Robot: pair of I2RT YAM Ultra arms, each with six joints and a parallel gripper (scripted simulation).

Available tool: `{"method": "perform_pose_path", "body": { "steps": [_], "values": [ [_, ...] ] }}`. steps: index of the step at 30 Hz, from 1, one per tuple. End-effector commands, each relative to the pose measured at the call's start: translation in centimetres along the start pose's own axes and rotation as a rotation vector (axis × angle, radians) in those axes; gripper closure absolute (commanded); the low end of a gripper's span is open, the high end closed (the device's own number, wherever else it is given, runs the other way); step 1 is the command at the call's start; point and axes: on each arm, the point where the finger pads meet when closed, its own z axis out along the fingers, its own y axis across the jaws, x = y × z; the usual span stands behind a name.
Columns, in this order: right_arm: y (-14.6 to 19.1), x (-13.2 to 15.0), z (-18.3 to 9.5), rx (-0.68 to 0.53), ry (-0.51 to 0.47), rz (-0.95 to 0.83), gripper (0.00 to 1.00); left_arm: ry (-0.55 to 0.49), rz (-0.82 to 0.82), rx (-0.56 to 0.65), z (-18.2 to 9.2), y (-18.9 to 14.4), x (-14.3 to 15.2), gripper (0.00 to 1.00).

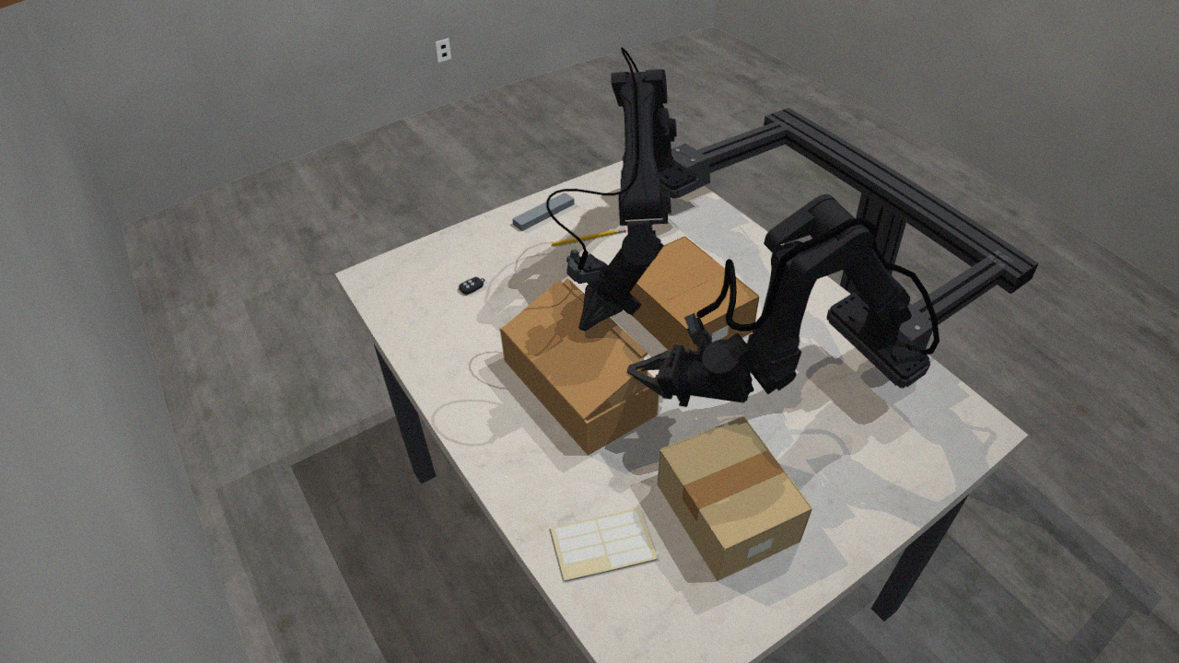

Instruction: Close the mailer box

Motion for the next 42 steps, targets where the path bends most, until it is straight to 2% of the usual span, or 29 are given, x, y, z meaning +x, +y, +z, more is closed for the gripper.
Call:
{"method": "perform_pose_path", "body": {
  "steps": [1, 42],
  "values": [
    [0.2, 3.4, 0.9, 0.012, 0.061, -0.053, 0.99, -0.093, -0.092, 0.074, 0.6, -2.8, -2.3, 0.99],
    [0.4, 4.2, 1.2, 0.005, 0.082, -0.064, 0.99, -0.093, -0.092, 0.073, 0.6, -2.8, -2.3, 0.99]
  ]
}}
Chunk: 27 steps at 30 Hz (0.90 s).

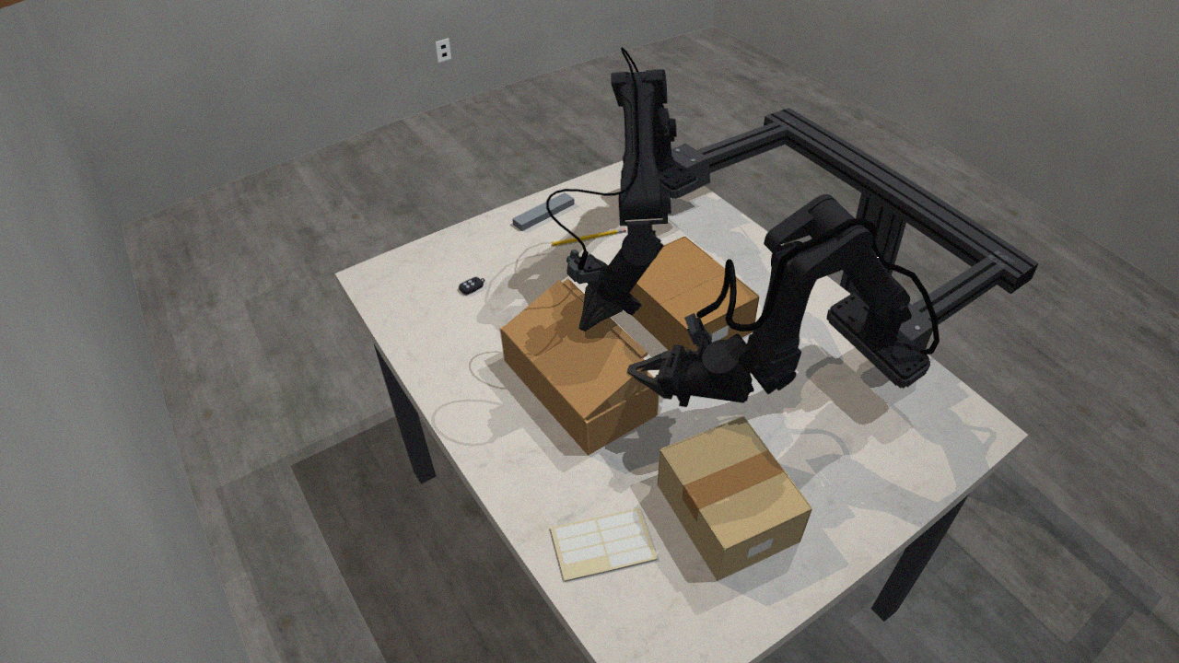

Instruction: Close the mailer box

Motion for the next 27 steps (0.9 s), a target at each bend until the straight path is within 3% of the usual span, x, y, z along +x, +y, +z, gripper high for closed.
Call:
{"method": "perform_pose_path", "body": {
  "steps": [1, 6, 7, 8, 20, 23, 26, 27],
  "values": [
    [0.4, 4.2, 1.1, 0.006, 0.081, -0.064, 0.99, -0.093, -0.094, 0.073, 0.6, -2.8, -2.3, 0.99],
    [0.1, 5.0, 1.3, 0.013, 0.093, -0.076, 0.99, -0.093, -0.092, 0.072, 0.4, -3.2, -2.4, 0.99],
    [0.5, 4.2, 1.2, 0.0, 0.081, -0.059, 0.99, -0.088, -0.003, -0.006, 0.5, -1.6, -2.2, 0.99],
    [0.1, 5.4, 1.5, 0.01, 0.099, -0.077, 0.99, -0.089, 0.006, -0.013, 0.5, -1.7, -2.3, 0.99],
    [0.1, 6.9, 2.1, 0.013, 0.097, -0.081, 0.99, -0.081, 0.101, -0.09, 1.0, -2.7, -1.7, 0.99],
    [0.4, 6.4, 2.0, 0.008, 0.091, -0.075, 0.99, -0.083, 0.058, -0.052, 1.0, -3.7, -1.7, 0.99],
    [0.0, 7.5, 2.4, 0.016, 0.103, -0.091, 0.99, -0.08, 0.129, -0.109, 1.0, -3.3, -1.7, 0.99],
    [1.0, 5.3, 1.9, -0.005, 0.068, -0.052, 0.99, -0.087, 0.051, -0.045, 0.8, -4.4, -2.0, 0.62]
  ]
}}
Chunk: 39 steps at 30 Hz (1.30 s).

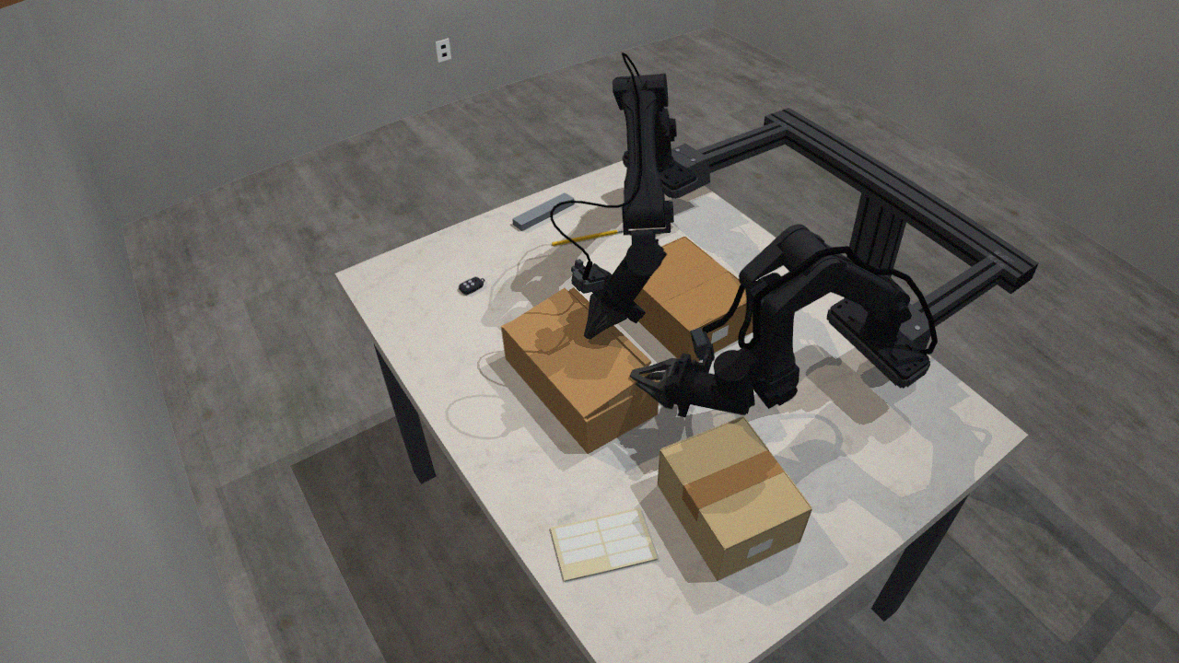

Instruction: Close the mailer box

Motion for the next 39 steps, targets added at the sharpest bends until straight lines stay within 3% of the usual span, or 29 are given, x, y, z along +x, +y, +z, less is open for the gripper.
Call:
{"method": "perform_pose_path", "body": {
  "steps": [1, 8, 15, 28, 39],
  "values": [
    [1.0, 2.8, 0.8, -0.002, 0.055, -0.047, 0.99, -0.078, -0.106, 0.063, 0.2, -2.3, -2.3, 0.62],
    [0.3, 3.6, 1.2, 0.012, 0.069, -0.06, 0.99, -0.079, -0.1, 0.057, 0.5, -2.2, -2.1, 0.62],
    [0.4, 3.5, 1.2, 0.011, 0.068, -0.059, 0.99, -0.06, -0.046, 0.005, -1.2, 0.7, -1.2, 0.62],
    [0.3, 3.0, 0.9, 0.016, 0.054, -0.053, 0.99, -0.045, -0.014, -0.009, -5.0, 1.0, -0.8, 0.62],
    [0.3, 3.0, 0.9, 0.016, 0.054, -0.053, 0.99, -0.043, -0.014, -0.013, -4.7, 1.1, -0.6, 0.62]
  ]
}}
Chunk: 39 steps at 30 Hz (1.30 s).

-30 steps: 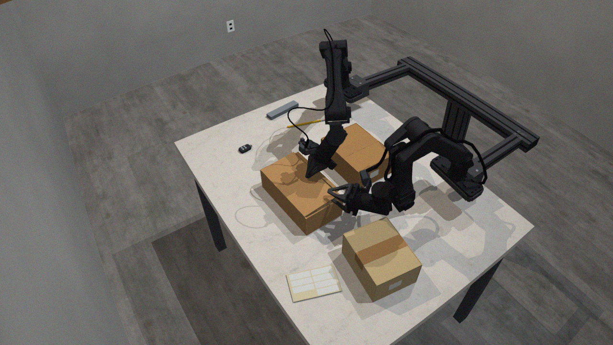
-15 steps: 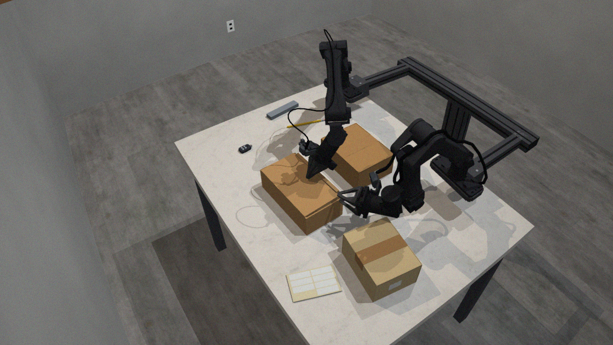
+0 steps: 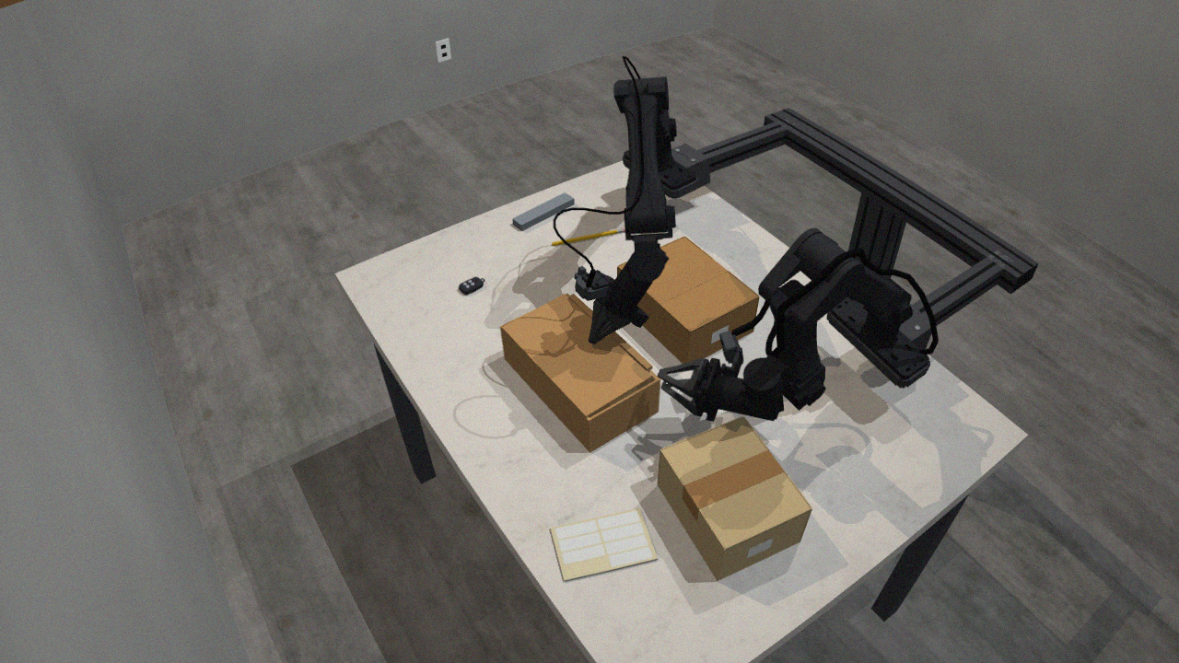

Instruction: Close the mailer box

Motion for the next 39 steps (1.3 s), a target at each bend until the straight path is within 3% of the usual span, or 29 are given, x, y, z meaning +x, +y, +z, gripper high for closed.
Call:
{"method": "perform_pose_path", "body": {
  "steps": [1, 26, 29, 32, 39],
  "values": [
    [0.0, 1.5, 0.5, 0.021, 0.027, -0.032, 0.99, -0.008, 0.04, -0.03, 0.0, 1.5, 0.2, 0.62],
    [0.0, 1.5, 0.5, 0.021, 0.027, -0.032, 0.99, -0.015, 0.012, -0.011, 0.1, 0.8, -0.3, 0.62],
    [-1.0, 1.9, 1.7, 0.038, 0.008, -0.019, 0.99, -0.015, 0.012, -0.011, 0.1, 0.8, -0.3, 0.62],
    [0.3, 1.1, 0.2, 0.001, 0.019, -0.021, 0.99, -0.015, 0.012, -0.011, 0.1, 0.8, -0.3, 0.62],
    [0.0, 1.1, 0.3, 0.013, 0.015, -0.021, 0.99, -0.015, 0.012, -0.011, 0.1, 0.8, -0.3, 0.62]
  ]
}}
